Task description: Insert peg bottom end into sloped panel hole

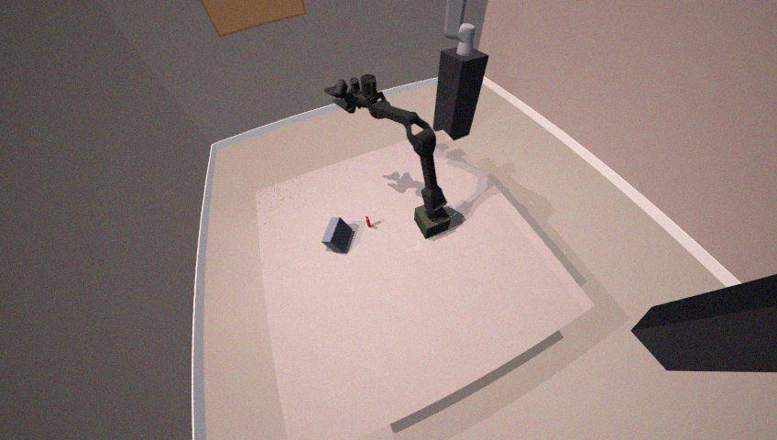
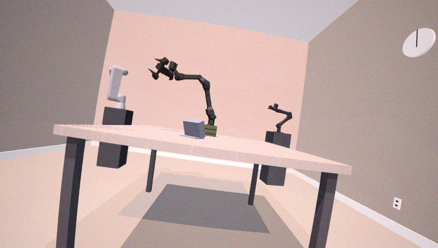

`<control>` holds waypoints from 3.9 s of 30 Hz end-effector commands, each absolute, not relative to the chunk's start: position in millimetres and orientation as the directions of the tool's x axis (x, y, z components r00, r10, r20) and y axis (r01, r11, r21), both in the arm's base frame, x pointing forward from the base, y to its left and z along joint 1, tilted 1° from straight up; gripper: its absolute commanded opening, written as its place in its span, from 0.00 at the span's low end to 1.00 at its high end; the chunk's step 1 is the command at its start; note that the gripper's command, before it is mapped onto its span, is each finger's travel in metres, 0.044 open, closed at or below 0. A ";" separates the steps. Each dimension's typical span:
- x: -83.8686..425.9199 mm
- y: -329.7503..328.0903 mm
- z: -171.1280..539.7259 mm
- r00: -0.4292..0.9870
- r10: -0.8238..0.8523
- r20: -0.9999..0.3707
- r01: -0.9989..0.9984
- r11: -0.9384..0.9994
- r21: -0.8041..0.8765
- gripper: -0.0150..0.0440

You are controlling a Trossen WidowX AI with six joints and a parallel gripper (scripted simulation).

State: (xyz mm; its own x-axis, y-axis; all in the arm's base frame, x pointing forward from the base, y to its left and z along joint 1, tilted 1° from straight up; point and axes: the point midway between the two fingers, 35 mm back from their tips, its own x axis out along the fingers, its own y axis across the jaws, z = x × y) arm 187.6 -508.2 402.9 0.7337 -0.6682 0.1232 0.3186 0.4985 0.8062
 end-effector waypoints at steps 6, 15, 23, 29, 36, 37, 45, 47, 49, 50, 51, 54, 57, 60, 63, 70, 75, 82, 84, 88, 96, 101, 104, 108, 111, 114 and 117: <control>233.2 -494.0 352.9 0.755 -0.655 -0.038 0.411 0.426 0.806 1.00; 275.3 -465.9 295.5 0.763 -0.604 -0.230 0.526 0.373 0.764 1.00; 305.7 -430.0 245.1 0.748 -0.529 -0.401 0.626 0.362 0.691 1.00; 322.5 -397.5 208.7 0.718 -0.457 -0.526 0.692 0.378 0.615 1.00; 334.6 -355.0 168.7 0.657 -0.362 -0.661 0.747 0.426 0.510 1.00; 335.6 -348.6 163.2 0.646 -0.348 -0.679 0.753 0.435 0.494 1.00; 337.0 -296.0 122.9 0.537 -0.236 -0.810 0.771 0.528 0.357 1.00; 335.5 -282.7 113.8 0.504 -0.209 -0.838 0.767 0.555 0.323 1.00; 333.4 -269.8 105.6 0.471 -0.183 -0.863 0.759 0.583 0.290 1.00; 332.2 -263.4 101.6 0.454 -0.171 -0.875 0.753 0.598 0.274 1.00; 330.8 -257.0 97.7 0.436 -0.159 -0.886 0.747 0.612 0.258 1.00; 325.5 -238.0 86.8 0.379 -0.124 -0.917 0.724 0.657 0.211 1.00; 318.8 -219.6 76.7 0.318 -0.092 -0.944 0.693 0.702 0.165 1.00; 310.7 -201.7 67.7 0.253 -0.064 -0.965 0.654 0.746 0.122 1.00; 301.4 -184.5 59.8 0.185 -0.039 -0.982 0.607 0.790 0.083 1.00; 277.9 -152.4 47.0 0.037 -0.003 -0.999 0.485 0.874 0.015 1.00; 277.3 -151.7 46.5 0.033 -0.002 -0.999 0.482 0.876 0.014 1.00; 278.1 -152.2 37.9 0.033 -0.002 -0.999 0.482 0.876 0.014 1.00; 278.4 -152.4 34.6 0.033 -0.002 -0.999 0.482 0.876 0.014 1.00; 278.9 -152.7 28.0 0.033 -0.002 -0.999 0.482 0.876 0.014 1.00; 279.4 -153.0 14.8 0.033 -0.002 -0.999 0.482 0.876 0.014 1.00; 279.4 -153.1 6.7 0.033 -0.002 -0.999 0.482 0.876 0.014 1.00; 279.4 -153.0 1.8 0.033 -0.002 -0.999 0.482 0.876 0.014 1.00; 279.1 -152.9 -4.6 0.033 -0.002 -0.999 0.482 0.876 0.014 1.00; 278.8 -152.8 -9.4 0.033 -0.002 -0.999 0.482 0.876 0.014 1.00; 278.6 -152.6 -14.2 0.033 -0.002 -0.999 0.482 0.876 0.014 1.00; 278.3 -152.5 -16.6 0.032 -0.002 -0.999 0.482 0.876 0.014 1.00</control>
State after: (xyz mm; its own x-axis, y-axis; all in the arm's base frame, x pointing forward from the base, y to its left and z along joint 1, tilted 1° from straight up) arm 279.9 -152.5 -11.9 0.0404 -0.0008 -0.9992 0.4864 0.8735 0.0189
